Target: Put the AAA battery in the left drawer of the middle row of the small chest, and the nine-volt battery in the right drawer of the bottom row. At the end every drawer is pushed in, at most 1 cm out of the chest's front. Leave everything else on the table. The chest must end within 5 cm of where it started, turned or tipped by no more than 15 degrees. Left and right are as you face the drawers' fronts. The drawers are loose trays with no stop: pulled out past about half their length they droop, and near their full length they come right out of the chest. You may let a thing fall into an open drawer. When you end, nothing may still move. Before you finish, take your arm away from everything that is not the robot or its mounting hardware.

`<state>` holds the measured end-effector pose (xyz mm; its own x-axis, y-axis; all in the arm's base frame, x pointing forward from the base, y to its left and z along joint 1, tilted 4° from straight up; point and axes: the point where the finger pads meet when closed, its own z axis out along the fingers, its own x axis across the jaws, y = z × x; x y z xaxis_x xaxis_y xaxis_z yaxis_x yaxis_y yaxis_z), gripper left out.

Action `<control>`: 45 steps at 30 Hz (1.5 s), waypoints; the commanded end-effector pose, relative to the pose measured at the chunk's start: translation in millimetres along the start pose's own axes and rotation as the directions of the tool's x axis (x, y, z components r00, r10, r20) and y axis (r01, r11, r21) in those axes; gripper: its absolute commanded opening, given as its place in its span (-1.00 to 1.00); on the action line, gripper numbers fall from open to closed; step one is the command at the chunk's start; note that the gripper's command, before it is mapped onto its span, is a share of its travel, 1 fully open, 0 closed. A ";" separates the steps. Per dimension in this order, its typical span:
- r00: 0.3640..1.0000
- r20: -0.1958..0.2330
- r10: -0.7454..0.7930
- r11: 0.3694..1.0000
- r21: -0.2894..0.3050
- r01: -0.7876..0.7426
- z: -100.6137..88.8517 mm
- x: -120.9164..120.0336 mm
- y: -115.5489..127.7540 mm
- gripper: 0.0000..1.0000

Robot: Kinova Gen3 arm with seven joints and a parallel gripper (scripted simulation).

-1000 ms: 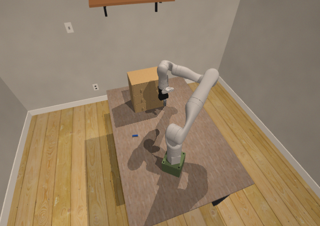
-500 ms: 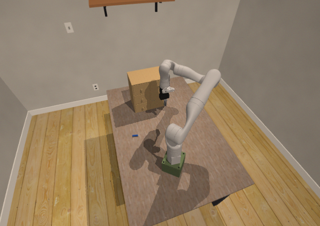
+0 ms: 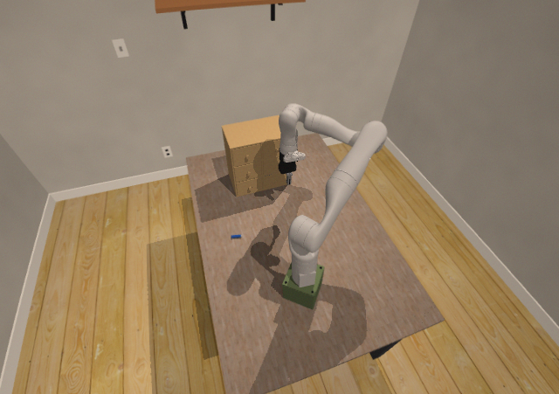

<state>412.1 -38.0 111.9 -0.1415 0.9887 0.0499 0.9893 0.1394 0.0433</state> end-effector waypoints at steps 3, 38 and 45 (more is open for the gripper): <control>1.000 0.000 0.001 1.000 -0.001 -0.001 -0.7 -0.2 0.3 -1.00; 1.000 0.000 0.001 1.000 -0.001 -0.001 -0.7 -0.2 0.3 1.00; 1.000 0.000 0.001 1.000 -0.001 -0.001 -0.7 -0.2 0.3 1.00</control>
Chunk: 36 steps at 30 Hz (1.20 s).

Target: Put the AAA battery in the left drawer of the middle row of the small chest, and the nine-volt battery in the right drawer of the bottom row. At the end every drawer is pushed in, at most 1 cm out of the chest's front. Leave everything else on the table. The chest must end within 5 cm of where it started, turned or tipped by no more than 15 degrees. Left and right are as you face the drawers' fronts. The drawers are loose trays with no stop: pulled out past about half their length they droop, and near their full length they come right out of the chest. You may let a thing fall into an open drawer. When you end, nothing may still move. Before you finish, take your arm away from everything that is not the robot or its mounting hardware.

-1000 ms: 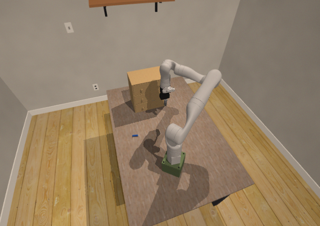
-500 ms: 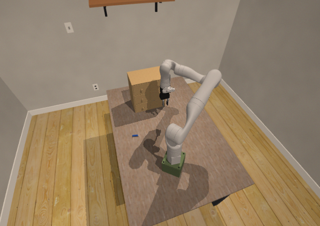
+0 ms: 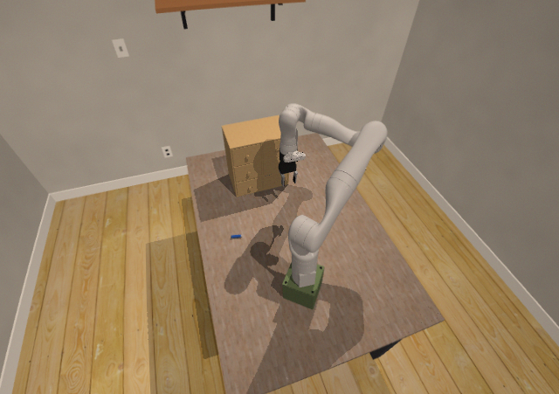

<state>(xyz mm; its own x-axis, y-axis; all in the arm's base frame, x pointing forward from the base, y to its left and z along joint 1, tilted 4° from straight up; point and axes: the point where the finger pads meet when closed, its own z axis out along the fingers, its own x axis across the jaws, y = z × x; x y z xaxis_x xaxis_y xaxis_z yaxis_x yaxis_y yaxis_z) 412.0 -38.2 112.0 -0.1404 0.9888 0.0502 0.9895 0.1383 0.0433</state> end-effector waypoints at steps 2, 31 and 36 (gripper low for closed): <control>1.000 0.001 0.000 1.000 -0.001 0.000 -0.7 -0.1 0.3 1.00; 1.000 0.001 0.000 1.000 -0.001 0.000 -0.7 -0.1 0.3 1.00; 1.000 0.001 0.000 1.000 -0.001 0.000 -0.7 -0.1 0.3 1.00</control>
